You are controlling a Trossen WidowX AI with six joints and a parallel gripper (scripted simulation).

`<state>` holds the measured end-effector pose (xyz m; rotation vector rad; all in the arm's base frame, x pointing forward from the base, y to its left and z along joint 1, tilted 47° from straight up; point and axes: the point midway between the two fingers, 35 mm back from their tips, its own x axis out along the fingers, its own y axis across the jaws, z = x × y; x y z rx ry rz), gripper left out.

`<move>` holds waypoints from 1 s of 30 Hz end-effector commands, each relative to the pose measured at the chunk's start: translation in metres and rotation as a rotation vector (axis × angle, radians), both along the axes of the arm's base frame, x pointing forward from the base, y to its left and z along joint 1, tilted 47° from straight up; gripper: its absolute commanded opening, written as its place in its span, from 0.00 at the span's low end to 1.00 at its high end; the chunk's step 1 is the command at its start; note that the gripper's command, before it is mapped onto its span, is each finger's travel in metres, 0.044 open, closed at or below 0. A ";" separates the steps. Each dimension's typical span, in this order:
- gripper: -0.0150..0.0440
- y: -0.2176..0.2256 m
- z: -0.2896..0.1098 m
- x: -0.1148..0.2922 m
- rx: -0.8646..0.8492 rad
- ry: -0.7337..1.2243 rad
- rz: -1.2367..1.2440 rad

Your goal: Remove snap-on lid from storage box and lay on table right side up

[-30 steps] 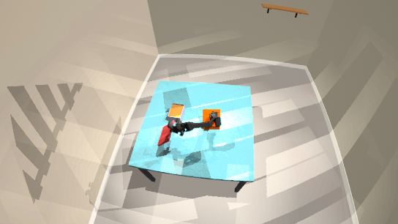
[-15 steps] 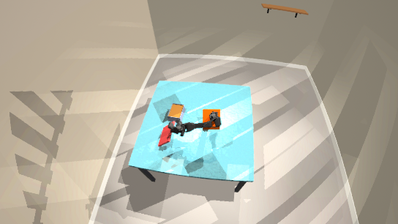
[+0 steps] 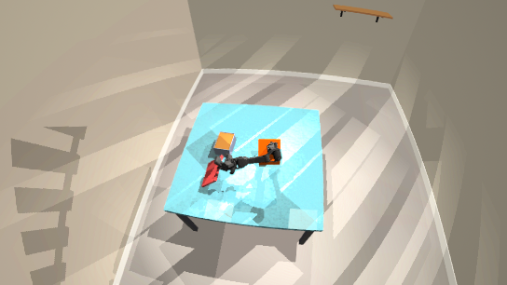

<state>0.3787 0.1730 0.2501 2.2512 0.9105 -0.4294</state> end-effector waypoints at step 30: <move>0.25 0.017 -0.019 0.000 -0.001 -0.001 -0.015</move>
